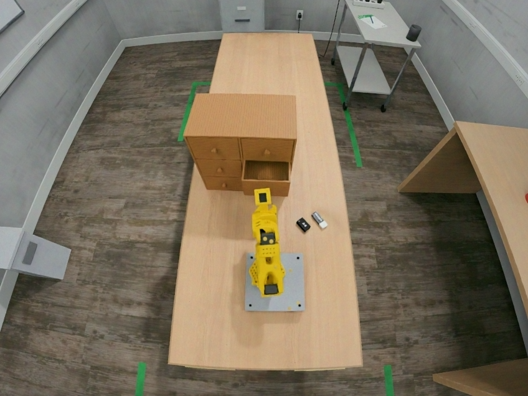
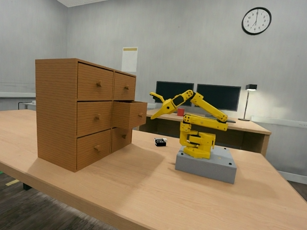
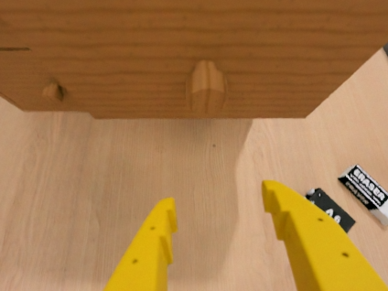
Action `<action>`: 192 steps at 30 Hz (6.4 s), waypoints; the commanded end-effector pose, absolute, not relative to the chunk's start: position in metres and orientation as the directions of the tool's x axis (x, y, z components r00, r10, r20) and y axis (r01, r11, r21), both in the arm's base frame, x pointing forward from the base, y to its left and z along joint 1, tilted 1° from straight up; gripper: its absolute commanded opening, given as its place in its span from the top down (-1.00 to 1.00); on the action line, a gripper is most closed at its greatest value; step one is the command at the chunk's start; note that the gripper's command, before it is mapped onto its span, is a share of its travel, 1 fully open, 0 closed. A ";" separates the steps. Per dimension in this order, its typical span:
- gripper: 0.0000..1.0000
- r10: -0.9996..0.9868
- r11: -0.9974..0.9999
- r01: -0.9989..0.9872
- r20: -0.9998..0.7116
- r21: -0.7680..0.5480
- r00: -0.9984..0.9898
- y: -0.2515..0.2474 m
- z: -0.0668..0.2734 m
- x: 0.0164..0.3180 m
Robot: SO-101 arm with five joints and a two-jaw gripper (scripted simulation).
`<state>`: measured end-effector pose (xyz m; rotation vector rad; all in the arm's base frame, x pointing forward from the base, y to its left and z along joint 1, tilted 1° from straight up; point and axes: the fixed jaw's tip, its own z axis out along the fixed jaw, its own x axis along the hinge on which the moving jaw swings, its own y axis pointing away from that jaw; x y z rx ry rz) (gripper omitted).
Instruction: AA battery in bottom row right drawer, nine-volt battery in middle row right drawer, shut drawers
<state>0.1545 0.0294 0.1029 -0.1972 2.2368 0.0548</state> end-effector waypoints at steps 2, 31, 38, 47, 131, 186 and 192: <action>0.57 -0.149 0.983 -0.178 -0.699 -0.032 -0.699 0.030 0.097 0.151; 0.57 -0.165 0.983 -0.181 -0.536 -0.024 -0.828 0.029 0.090 0.148; 0.53 -0.137 0.985 -0.169 -0.716 -0.027 -0.684 0.029 0.154 0.147; 0.49 -0.104 0.987 -0.157 -0.858 -0.028 -0.503 0.025 0.209 0.124; 0.41 -0.344 0.920 -0.289 -0.191 -0.266 -0.919 -0.110 0.093 0.163; 0.41 -0.661 0.750 -0.661 -0.003 -0.012 -0.750 -0.105 0.005 0.152; 0.41 -0.661 0.750 -0.661 -0.003 -0.012 -0.750 -0.105 0.005 0.152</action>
